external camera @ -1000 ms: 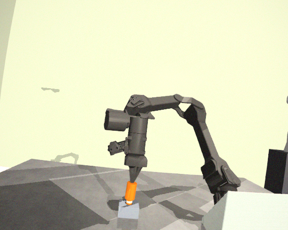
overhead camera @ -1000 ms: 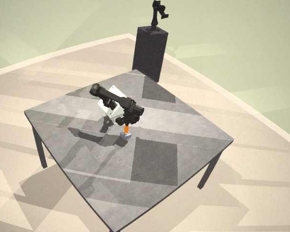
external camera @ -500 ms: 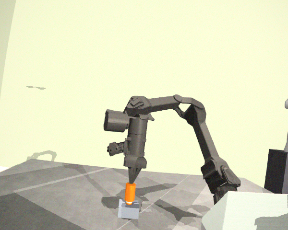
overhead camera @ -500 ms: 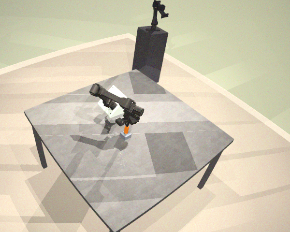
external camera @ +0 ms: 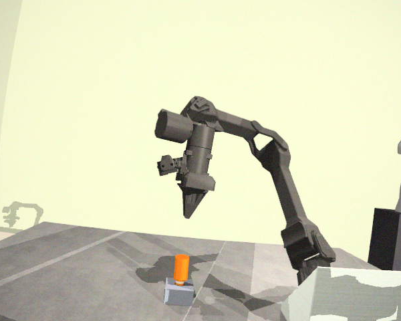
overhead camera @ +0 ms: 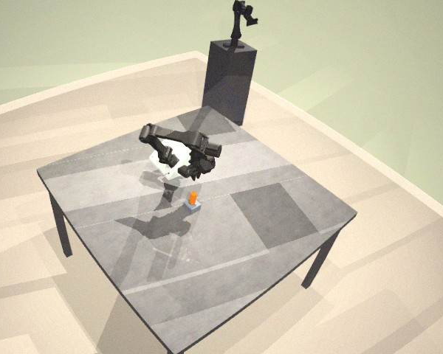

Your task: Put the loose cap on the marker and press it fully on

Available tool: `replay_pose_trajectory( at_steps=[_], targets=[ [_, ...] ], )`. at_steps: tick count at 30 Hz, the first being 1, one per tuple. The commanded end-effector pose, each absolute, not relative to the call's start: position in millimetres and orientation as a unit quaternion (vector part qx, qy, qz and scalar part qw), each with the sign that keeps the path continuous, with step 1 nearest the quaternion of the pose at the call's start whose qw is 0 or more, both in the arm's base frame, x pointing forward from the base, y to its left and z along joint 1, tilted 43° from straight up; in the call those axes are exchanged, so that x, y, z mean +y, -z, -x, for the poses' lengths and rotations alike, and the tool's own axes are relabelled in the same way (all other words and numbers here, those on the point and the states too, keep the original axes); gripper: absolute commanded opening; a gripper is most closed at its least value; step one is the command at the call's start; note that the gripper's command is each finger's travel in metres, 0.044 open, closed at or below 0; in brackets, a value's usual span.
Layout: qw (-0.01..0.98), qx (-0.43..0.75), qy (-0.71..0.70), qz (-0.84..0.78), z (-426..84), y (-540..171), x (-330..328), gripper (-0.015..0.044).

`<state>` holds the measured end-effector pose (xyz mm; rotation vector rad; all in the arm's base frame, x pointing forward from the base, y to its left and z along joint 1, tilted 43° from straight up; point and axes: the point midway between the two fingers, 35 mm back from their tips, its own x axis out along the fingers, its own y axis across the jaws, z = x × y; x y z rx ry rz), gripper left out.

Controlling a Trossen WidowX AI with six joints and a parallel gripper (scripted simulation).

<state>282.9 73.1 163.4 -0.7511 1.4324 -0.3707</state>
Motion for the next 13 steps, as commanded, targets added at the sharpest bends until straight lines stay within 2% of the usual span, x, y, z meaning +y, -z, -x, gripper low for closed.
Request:
replay_pose_trajectory(
  at_steps=[1, 10, 11, 13],
  targets=[
    [0.674, 0.639, 0.166, 0.331, -282.3, -163.5, 73.3, 0.0184],
    [0.674, 0.639, 0.166, 0.331, -282.3, -163.5, 73.3, 0.0420],
    [0.674, 0.639, 0.166, 0.331, -282.3, -163.5, 73.3, 0.0440],
    [0.674, 0.639, 0.166, 0.331, -282.3, -163.5, 73.3, 0.0440]
  ],
)
